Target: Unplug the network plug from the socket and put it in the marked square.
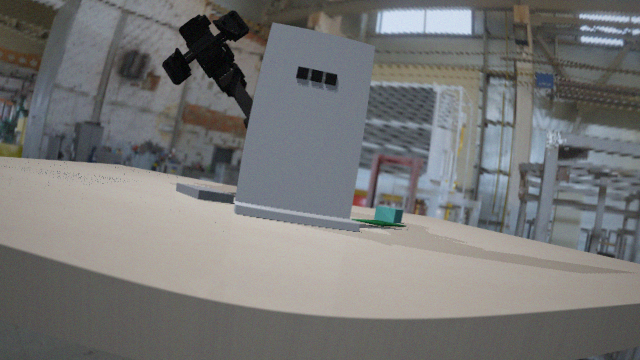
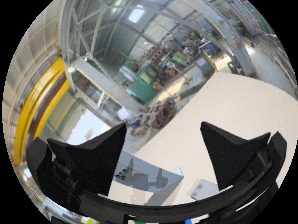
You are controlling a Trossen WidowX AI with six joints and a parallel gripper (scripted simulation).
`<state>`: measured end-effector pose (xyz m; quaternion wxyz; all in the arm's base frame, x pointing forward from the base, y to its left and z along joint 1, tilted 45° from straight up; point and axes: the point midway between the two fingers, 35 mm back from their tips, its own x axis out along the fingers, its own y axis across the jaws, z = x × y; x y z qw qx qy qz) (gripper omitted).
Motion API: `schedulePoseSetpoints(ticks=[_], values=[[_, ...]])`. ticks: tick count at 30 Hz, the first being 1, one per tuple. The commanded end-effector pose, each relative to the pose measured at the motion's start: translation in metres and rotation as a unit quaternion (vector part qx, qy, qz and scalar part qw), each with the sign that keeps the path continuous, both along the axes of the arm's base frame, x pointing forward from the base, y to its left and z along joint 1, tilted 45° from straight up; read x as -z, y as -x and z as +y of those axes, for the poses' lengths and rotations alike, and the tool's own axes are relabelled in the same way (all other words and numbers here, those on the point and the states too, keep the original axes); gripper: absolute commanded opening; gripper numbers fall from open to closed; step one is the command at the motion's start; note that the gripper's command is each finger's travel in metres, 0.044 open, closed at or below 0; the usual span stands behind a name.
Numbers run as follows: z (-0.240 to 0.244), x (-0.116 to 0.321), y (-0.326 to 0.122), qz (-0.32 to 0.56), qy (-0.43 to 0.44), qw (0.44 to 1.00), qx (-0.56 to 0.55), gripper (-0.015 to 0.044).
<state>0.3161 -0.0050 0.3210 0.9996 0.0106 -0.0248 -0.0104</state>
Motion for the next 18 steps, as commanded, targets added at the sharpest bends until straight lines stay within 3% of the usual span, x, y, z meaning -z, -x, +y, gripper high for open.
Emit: schedulePoseSetpoints(ticks=[1,9,18], values=[[0.0,0.001,0.0,0.001,-0.002,1.0,-0.001,0.0374],[0.02,0.045,-0.003,0.026,-0.081,0.996,-0.039,0.0164],[0.045,0.099,0.004,0.065,-0.177,0.979,-0.079,0.0156]])
